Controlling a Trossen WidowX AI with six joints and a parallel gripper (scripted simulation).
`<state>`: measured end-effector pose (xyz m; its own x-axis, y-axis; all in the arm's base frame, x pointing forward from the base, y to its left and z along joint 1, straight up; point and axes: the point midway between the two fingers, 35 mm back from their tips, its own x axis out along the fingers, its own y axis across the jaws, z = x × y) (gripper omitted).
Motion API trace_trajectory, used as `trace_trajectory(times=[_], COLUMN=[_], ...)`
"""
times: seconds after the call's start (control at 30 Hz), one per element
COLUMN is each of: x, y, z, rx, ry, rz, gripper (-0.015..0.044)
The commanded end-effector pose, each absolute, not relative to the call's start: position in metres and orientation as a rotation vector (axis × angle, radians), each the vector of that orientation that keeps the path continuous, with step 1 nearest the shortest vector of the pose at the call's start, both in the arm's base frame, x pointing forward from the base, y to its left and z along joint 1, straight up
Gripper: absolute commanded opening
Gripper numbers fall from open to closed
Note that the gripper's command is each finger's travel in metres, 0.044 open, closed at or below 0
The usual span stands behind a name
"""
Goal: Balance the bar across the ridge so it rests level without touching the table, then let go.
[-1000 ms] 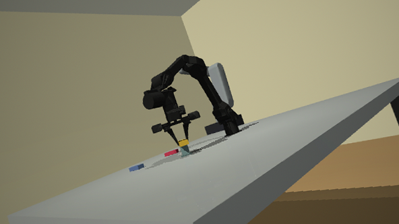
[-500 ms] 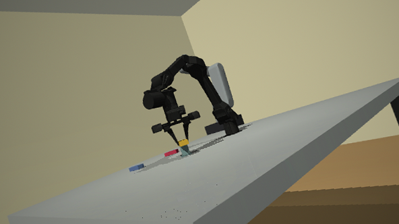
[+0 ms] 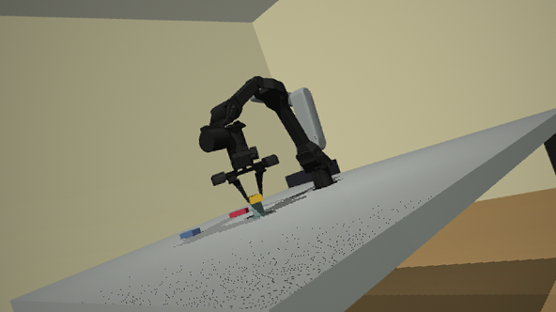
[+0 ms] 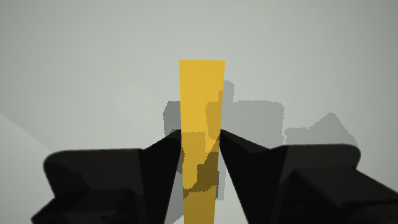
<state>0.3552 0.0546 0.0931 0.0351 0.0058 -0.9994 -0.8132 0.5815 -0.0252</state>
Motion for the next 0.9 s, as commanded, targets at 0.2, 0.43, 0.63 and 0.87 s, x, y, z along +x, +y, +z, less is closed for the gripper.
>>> trace_trajectory(times=[0.2, 0.43, 0.63, 0.87], x=[0.3552, 0.3552, 0.3552, 0.3555], y=[0.0546, 0.0546, 0.0546, 0.0547], z=[0.0931, 0.0931, 0.0931, 0.0952], rx=[-0.746, -0.746, -0.746, -0.746], ry=[1.406, 1.406, 1.406, 1.406], rz=[0.729, 0.729, 0.729, 0.729], gripper=[0.0185, 0.0185, 0.0342, 0.044])
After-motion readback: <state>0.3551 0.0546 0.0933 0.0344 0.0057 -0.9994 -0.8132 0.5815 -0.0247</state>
